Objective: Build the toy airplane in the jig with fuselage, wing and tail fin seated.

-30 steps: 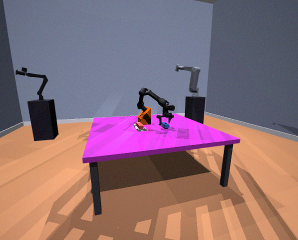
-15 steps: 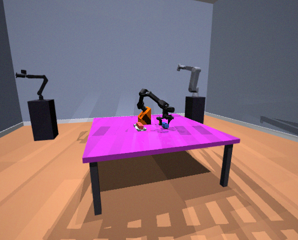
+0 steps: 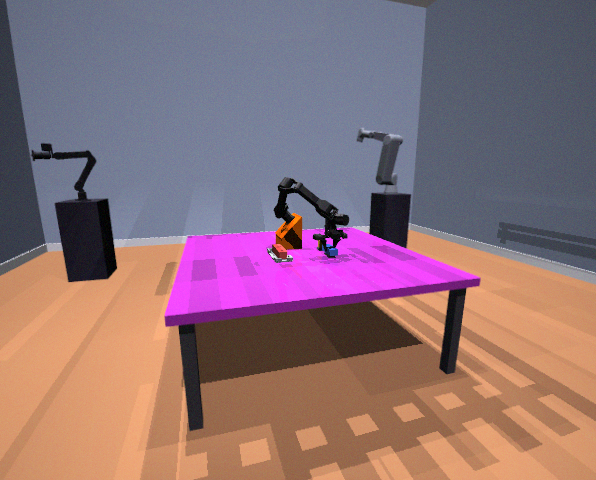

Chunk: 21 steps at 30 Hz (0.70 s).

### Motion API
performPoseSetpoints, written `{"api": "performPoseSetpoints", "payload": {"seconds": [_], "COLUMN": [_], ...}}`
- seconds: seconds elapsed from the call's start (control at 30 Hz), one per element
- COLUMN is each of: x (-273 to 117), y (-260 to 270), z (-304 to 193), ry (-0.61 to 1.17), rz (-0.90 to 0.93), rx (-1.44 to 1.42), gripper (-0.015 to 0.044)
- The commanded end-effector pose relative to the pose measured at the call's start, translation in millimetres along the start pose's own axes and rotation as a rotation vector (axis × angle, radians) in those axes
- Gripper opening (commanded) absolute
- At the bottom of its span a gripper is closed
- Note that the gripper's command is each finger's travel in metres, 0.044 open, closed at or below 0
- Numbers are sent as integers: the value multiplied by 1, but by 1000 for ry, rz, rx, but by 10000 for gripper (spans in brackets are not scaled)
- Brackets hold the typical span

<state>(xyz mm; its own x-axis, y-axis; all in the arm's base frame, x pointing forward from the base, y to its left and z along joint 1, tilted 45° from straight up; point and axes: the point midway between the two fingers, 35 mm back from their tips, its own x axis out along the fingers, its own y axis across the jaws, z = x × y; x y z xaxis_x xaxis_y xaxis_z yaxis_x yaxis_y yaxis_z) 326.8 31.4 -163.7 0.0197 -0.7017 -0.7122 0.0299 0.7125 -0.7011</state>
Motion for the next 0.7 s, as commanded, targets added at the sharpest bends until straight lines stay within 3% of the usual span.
{"api": "performPoseSetpoints", "payload": {"seconds": [0.0, 0.07, 0.67], "x": [-1, -5, -56], "y": [0, 0, 3], "z": [0, 1, 5], "ry": [1, 4, 3], "rz": [0, 1, 12], "rx": [-4, -4, -3], "gripper": [45, 0, 0]}}
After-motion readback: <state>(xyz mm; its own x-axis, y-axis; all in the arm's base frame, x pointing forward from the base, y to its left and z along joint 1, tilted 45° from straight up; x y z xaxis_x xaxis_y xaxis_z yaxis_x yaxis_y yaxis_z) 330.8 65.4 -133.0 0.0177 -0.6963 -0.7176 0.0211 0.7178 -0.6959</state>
